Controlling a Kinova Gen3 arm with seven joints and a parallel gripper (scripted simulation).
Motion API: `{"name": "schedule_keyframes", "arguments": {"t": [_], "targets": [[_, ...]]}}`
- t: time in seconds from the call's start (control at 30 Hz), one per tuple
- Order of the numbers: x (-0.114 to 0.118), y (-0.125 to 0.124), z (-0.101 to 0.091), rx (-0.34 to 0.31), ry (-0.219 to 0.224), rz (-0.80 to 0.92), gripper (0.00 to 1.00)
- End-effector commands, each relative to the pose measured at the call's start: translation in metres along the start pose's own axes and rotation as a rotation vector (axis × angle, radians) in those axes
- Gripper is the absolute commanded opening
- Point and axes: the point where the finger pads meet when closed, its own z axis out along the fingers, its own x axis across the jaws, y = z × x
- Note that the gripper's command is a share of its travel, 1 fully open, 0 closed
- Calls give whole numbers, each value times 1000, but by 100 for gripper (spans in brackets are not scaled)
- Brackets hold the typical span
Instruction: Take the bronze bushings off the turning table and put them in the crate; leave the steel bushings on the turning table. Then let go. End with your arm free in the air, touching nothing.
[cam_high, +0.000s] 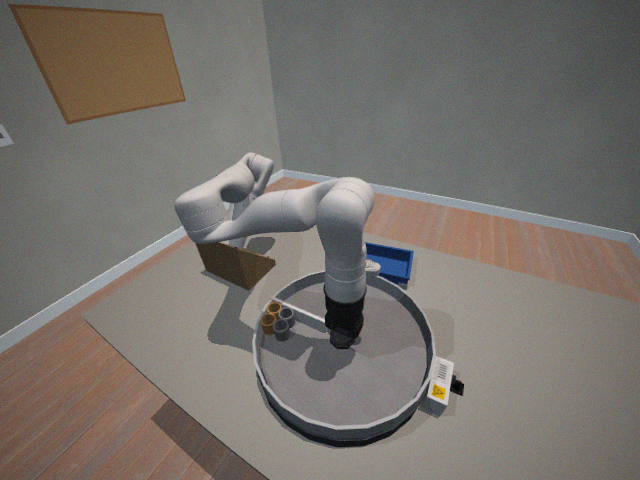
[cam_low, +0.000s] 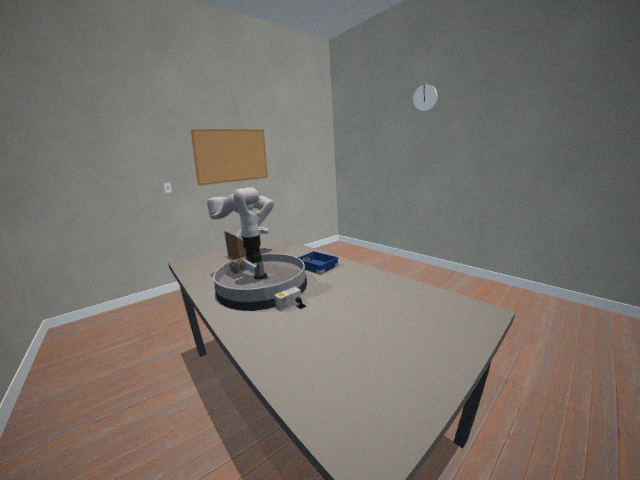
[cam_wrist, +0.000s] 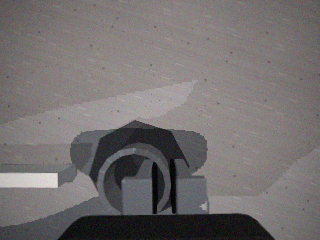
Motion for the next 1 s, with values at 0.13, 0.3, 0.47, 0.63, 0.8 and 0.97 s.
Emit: {"name": "schedule_keyframes", "arguments": {"t": [0.13, 0.3, 0.47, 0.63, 0.8, 0.97], "targets": [[0, 0, -1, -1, 2, 0, 0], [0, 0, -1, -1, 2, 0, 0], [0, 0, -1, -1, 2, 0, 47], [0, 0, -1, -1, 2, 0, 47], [0, 0, -1, -1, 2, 0, 47], [0, 0, -1, -1, 2, 0, 47]]}}
